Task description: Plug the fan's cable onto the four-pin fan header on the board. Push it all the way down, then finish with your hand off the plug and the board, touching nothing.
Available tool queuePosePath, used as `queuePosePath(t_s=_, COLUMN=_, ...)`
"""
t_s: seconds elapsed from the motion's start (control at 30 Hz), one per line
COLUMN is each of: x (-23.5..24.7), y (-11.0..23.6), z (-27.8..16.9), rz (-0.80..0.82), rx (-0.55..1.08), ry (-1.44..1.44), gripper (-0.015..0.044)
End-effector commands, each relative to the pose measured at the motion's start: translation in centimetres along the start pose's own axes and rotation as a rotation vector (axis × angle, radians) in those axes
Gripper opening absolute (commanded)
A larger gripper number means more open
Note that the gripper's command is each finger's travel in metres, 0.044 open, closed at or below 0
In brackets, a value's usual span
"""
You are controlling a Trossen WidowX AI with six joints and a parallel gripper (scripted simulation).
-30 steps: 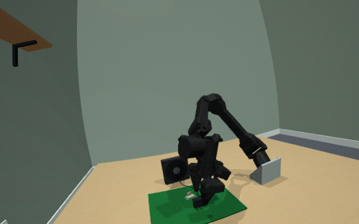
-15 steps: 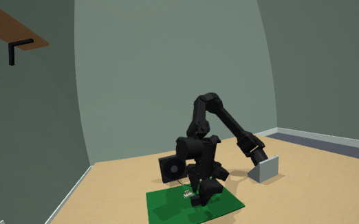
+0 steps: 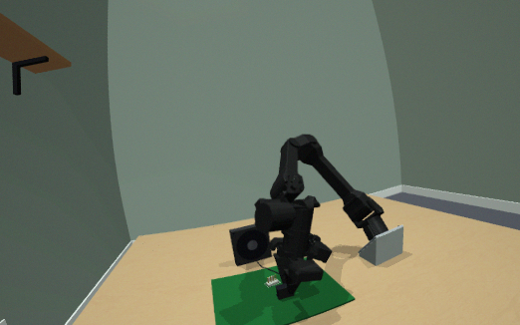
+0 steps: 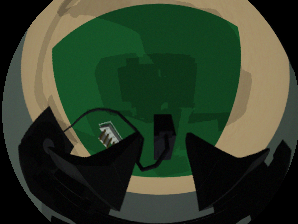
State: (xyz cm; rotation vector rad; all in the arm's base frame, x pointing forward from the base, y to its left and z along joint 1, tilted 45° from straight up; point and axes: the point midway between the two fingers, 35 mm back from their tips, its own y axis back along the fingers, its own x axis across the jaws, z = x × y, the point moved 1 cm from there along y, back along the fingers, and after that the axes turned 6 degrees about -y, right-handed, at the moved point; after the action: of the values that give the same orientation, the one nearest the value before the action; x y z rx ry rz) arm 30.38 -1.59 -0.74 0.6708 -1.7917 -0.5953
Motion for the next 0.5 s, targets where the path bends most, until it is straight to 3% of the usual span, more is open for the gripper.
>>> queuePosePath(t_s=0.0, x=0.0, y=0.0, z=-0.01, rz=0.0, rx=0.0, ry=0.0, gripper=0.019)
queuePosePath(t_s=0.47, x=0.0, y=0.0, z=-0.01, rz=0.0, rx=0.0, ry=0.0, gripper=0.0096)
